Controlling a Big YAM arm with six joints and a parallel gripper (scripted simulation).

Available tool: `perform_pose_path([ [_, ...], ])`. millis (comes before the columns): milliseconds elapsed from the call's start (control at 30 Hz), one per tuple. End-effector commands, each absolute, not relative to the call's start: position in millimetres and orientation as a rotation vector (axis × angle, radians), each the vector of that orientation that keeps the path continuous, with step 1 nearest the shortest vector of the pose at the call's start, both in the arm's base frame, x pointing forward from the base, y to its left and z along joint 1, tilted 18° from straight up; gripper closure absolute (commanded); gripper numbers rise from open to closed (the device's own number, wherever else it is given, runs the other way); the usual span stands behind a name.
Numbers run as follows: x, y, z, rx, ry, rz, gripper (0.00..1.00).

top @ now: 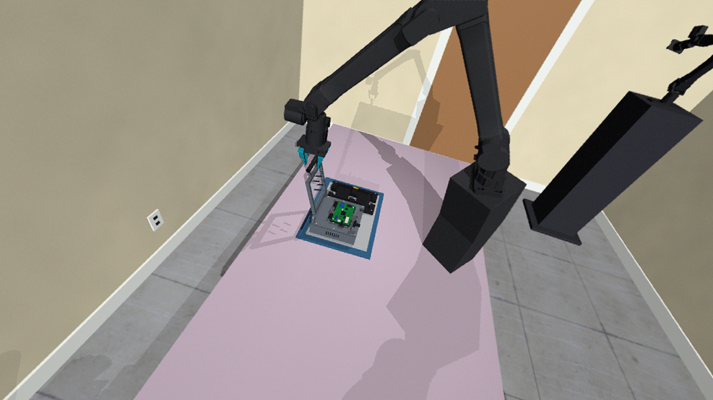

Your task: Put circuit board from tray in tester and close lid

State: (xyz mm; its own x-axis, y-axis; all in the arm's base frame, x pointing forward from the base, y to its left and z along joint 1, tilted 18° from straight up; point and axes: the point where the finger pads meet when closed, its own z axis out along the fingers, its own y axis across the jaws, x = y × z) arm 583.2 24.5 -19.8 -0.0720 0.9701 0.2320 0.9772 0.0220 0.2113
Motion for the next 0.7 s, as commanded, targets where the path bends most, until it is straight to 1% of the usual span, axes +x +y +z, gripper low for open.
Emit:
perform_pose_path([
  [0,589.3,25.5,-10.2,-2.134,-2.251,-0.529,0.52],
  [167,589.3,25.5,-10.2,-2.134,-2.251,-0.529,0.52],
  [200,589.3,25.5,-10.2,-2.134,-2.251,-0.529,1.0],
  [667,590.6,25.5,-9.1,-2.135,-2.252,-0.533,1.0],
])
